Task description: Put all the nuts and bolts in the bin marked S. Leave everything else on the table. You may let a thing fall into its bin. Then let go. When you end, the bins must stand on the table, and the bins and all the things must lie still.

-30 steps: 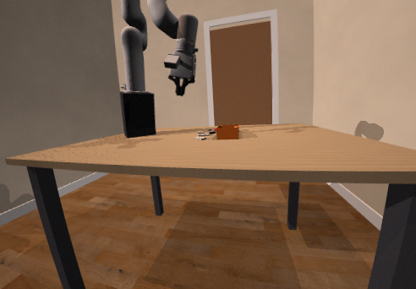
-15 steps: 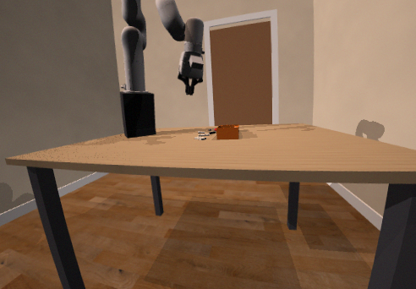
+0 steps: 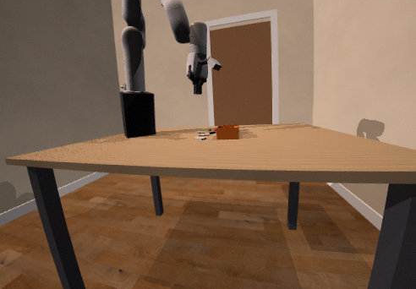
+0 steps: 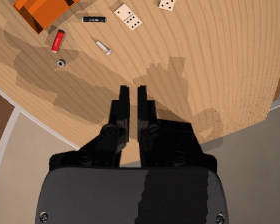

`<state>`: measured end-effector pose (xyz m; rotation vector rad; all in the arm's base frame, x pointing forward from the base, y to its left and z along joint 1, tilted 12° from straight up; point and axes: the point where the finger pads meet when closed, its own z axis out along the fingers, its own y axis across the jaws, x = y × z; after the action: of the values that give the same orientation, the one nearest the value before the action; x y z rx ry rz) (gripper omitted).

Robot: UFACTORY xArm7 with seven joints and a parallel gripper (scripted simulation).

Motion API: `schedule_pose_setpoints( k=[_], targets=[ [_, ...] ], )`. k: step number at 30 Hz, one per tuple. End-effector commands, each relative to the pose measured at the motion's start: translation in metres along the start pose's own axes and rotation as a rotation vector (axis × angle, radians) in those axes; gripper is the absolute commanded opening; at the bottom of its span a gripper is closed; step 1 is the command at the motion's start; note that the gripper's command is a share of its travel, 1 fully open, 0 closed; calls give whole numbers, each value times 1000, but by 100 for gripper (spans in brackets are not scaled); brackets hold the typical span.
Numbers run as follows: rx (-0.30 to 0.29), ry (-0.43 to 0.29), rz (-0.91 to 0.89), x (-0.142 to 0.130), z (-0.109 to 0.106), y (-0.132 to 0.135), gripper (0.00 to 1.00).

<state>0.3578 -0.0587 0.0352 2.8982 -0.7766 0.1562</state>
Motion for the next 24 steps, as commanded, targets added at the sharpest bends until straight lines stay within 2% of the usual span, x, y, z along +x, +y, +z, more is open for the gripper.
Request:
schedule_pose_setpoints(
  k=[1, 4, 9, 11, 22, 24],
  targets=[
    [18, 21, -155, 1, -3, -16, 7],
    [21, 25, -188, 1, -3, -16, 7],
    [32, 60, -389, -1, -10, -46, 7],
    [38, 71, -462, -1, -10, -46, 7],
    [38, 71, -466, -1, -10, -46, 7],
    [38, 72, -479, 12, 1, -43, 7]
  ],
)
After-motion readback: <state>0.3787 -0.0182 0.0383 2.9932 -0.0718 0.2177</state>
